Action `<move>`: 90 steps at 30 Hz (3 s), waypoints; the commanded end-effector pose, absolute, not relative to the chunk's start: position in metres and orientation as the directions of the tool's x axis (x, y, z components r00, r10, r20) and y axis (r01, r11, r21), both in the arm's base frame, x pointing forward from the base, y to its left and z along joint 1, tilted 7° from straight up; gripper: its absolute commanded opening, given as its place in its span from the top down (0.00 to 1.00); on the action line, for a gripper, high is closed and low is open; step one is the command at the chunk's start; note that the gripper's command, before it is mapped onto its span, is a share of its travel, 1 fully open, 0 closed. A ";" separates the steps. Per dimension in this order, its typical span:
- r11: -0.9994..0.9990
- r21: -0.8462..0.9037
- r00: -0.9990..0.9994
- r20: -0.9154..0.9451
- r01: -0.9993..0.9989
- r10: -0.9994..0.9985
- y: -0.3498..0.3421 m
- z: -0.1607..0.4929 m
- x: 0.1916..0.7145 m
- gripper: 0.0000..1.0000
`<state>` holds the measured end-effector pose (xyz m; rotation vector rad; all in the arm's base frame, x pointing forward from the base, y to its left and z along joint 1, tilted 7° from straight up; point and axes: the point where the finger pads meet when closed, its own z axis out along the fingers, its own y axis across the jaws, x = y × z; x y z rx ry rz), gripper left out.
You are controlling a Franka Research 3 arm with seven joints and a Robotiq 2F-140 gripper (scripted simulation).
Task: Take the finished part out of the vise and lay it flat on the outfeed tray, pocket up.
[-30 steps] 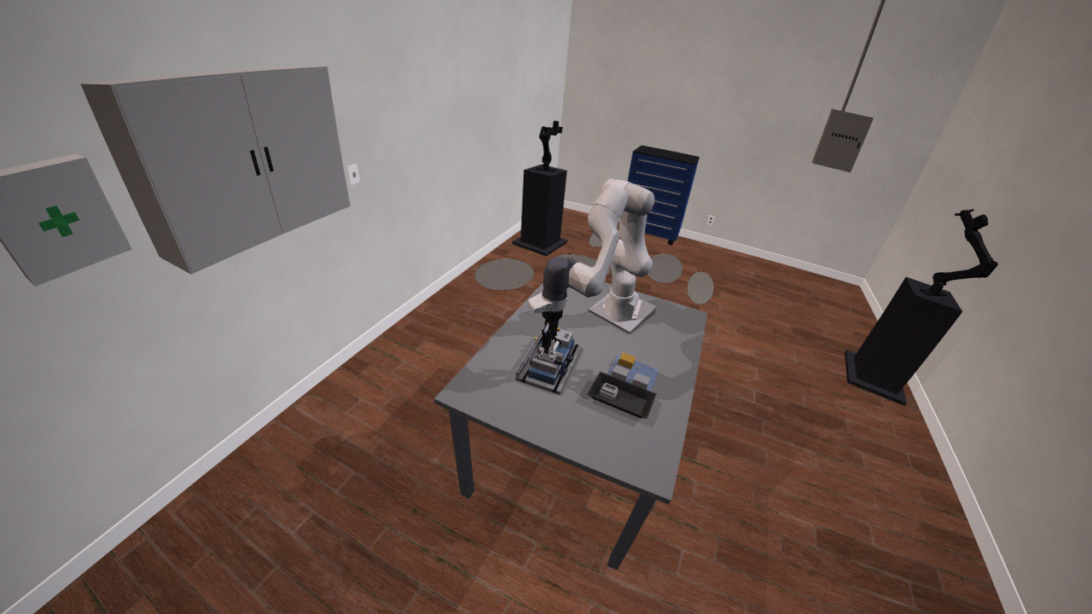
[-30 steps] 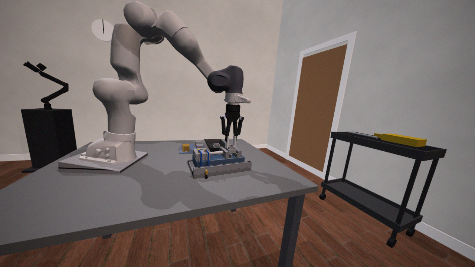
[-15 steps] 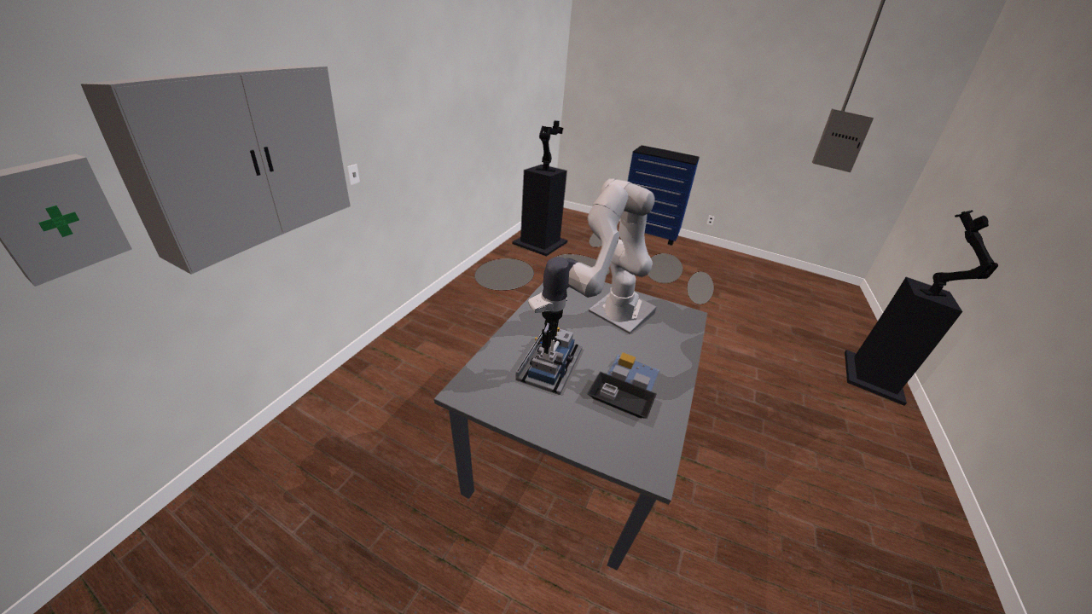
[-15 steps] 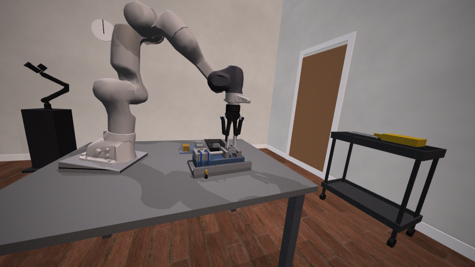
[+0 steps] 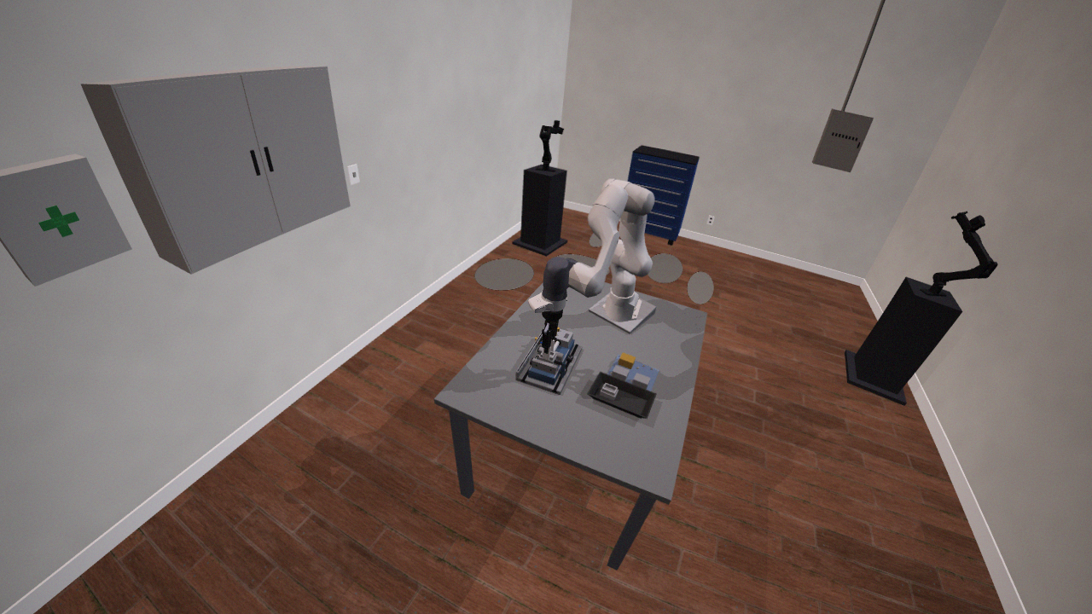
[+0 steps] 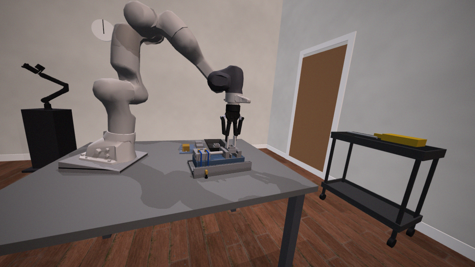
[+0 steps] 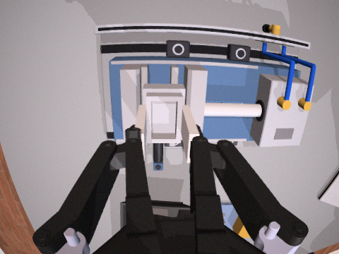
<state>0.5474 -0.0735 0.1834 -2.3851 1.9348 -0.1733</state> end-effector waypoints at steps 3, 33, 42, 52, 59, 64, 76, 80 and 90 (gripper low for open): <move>-0.208 -0.121 0.204 0.048 -0.971 -0.978 -0.072 0.182 0.548 1.00; -0.208 -0.121 0.204 0.048 -0.971 -0.978 -0.072 0.193 0.546 1.00; -0.208 -0.121 0.204 0.048 -0.971 -0.978 -0.072 0.207 0.544 1.00; -0.208 -0.121 0.204 0.048 -0.971 -0.978 -0.071 0.222 0.542 1.00; -0.208 -0.121 0.204 0.048 -0.971 -0.978 -0.071 0.227 0.542 1.00; -0.208 -0.121 0.204 0.048 -0.971 -0.978 -0.071 0.228 0.542 1.00; -0.189 -0.114 0.184 0.050 -0.975 -0.982 -0.006 0.224 0.550 1.00; -0.174 -0.111 0.170 0.051 -0.978 -0.984 0.042 0.221 0.552 1.00; -0.139 -0.113 0.134 0.050 -0.984 -0.990 0.160 0.216 0.538 1.00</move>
